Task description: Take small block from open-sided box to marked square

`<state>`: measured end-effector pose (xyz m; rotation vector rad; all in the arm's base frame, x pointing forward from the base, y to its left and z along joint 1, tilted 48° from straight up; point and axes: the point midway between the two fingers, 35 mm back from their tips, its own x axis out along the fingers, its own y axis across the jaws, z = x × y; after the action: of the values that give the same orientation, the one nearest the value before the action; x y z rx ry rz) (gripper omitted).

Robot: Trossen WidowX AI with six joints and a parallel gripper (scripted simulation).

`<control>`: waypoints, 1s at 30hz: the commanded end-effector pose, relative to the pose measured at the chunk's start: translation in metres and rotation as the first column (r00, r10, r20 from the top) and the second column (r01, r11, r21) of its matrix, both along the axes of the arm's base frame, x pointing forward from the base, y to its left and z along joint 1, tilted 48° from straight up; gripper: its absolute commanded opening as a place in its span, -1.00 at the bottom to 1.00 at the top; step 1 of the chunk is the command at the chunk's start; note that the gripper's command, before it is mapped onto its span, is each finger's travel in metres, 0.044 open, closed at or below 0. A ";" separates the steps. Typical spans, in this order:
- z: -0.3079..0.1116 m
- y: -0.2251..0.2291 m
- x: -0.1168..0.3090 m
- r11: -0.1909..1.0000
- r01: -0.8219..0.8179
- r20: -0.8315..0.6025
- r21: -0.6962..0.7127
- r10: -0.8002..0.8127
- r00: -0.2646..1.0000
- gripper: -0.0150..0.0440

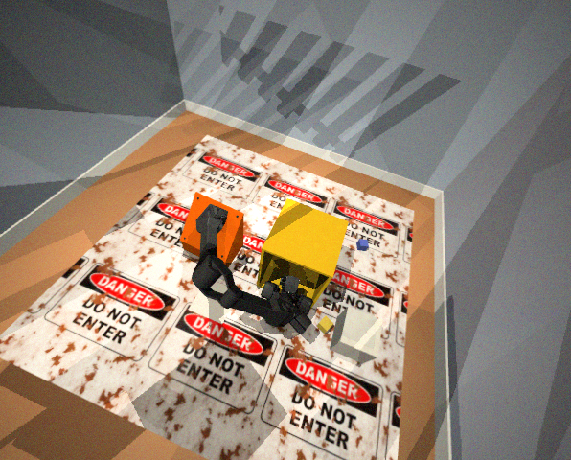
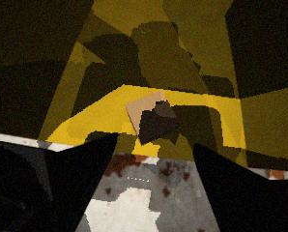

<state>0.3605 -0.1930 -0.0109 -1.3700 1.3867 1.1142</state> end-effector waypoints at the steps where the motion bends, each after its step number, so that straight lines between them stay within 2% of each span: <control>1: -0.006 0.005 -0.001 1.000 0.002 -0.003 -0.004 -0.002 1.000 0.71; 29: -0.029 0.028 -0.006 1.000 -0.001 -0.003 0.002 0.001 1.000 0.71; 30: -0.029 0.028 -0.006 1.000 -0.001 -0.003 0.002 0.001 1.000 0.62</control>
<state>0.3546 -0.1654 -0.0401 -1.3673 1.3873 1.1184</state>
